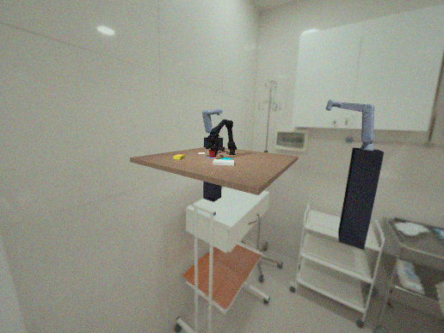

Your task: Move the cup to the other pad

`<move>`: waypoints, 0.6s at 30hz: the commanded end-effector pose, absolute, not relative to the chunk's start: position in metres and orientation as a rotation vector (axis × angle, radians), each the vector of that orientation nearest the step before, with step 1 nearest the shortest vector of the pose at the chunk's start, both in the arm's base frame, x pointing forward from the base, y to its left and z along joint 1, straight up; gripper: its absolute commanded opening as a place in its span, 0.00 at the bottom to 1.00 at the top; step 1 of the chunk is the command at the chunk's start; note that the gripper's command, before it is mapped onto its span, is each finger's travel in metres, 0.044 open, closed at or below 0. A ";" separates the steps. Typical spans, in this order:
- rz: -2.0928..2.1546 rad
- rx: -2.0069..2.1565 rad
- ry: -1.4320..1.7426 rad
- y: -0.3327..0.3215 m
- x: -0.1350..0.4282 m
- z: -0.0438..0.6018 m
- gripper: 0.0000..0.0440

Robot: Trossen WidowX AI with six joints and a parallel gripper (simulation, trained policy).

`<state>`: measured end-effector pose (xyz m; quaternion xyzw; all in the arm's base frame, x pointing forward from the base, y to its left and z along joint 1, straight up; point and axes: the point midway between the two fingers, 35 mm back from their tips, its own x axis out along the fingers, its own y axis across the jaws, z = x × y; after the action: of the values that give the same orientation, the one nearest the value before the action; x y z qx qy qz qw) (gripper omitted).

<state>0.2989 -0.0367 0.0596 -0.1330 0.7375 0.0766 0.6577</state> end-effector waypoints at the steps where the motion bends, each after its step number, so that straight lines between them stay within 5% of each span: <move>1: 0.208 -0.321 1.662 -0.036 0.298 0.065 0.00; 18: 0.301 -0.390 1.591 -0.013 0.299 0.106 0.00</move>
<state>0.2978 -0.0188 0.1011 -0.1698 0.7124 0.1273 0.6690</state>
